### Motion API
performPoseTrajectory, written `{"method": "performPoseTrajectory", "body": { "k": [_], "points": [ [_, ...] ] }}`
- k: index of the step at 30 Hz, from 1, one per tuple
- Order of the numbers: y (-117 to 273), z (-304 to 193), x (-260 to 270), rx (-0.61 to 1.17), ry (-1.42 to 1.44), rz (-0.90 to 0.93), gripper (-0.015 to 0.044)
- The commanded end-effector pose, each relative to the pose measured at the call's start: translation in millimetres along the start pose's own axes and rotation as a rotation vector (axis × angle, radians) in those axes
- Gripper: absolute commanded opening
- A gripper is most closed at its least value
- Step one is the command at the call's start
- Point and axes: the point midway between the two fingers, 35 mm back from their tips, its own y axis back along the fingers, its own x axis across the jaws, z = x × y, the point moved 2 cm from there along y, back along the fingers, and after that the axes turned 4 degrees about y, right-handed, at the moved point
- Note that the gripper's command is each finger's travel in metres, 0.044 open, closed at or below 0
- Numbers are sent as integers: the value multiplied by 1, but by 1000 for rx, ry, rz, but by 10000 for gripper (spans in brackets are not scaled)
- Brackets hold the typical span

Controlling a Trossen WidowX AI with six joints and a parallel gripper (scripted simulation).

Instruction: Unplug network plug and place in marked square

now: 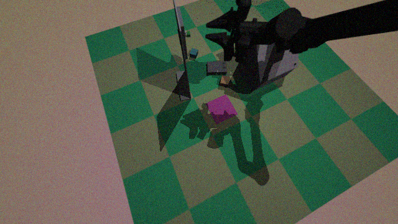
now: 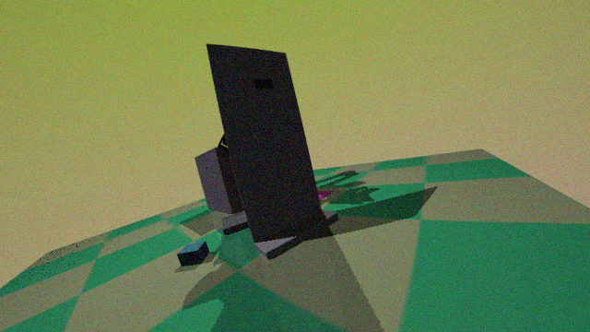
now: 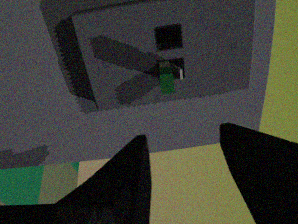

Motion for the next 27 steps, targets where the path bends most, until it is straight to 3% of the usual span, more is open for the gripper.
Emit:
{"method": "performPoseTrajectory", "body": {
  "k": [1,27],
  "points": [
    [-6,2,-1,1,7,-5,156],
    [-45,13,-3,-1,7,-7,156]
  ]
}}
